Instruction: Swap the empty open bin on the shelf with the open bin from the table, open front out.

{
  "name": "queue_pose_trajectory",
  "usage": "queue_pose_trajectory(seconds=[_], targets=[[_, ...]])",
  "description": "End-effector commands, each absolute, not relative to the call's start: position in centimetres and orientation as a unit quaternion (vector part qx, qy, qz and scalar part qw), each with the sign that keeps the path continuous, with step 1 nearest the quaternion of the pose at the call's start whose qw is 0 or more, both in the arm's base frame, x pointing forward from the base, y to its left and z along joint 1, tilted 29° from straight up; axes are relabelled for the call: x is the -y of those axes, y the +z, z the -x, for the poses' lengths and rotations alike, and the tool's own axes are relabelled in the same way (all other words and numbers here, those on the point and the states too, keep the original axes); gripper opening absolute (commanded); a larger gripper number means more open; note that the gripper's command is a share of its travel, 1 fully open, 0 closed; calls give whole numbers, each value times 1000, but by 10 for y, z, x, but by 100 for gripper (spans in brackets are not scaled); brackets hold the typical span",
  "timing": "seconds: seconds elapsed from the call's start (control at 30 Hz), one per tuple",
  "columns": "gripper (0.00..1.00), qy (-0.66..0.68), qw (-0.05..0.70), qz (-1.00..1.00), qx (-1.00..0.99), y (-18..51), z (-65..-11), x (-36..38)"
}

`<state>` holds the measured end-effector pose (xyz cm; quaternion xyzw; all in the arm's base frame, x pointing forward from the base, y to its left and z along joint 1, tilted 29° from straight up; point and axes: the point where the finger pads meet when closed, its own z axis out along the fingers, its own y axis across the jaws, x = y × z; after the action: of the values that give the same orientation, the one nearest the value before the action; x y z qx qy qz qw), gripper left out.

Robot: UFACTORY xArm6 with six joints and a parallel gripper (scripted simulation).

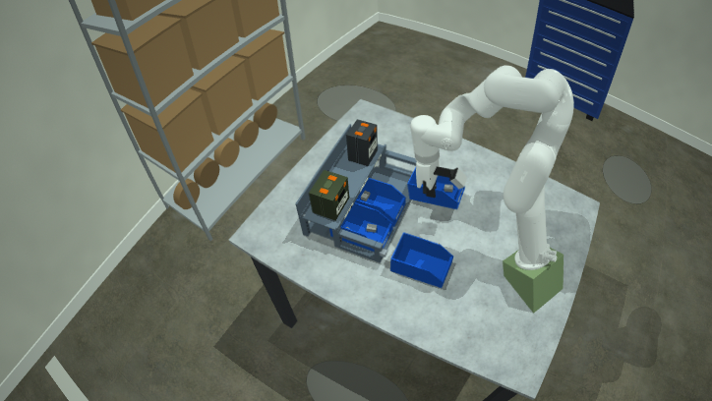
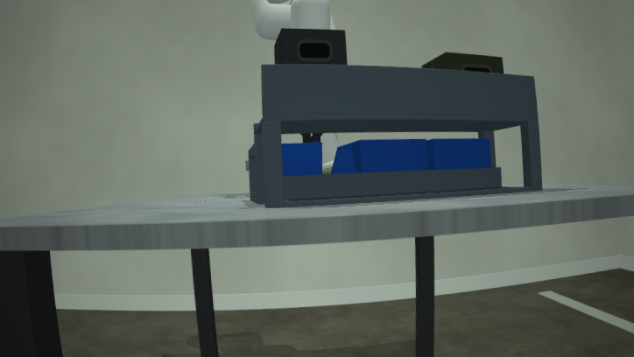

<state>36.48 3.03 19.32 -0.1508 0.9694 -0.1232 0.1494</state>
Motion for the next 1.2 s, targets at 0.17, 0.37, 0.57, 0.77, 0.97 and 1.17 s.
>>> queue_pose_trajectory(seconds=[0.17, 0.37, 0.57, 0.77, 0.97, 1.17], targets=[[0, -123, 151, 151, -969, 198, -374, -34], [0, -123, 151, 151, -969, 200, -378, -36], [0, -123, 151, 151, -969, 203, -384, -38], [0, -123, 151, 151, -969, 206, -390, -41], [0, -123, 151, 151, -969, 208, -395, -43], [0, -123, 151, 151, -969, 211, -401, -45]])
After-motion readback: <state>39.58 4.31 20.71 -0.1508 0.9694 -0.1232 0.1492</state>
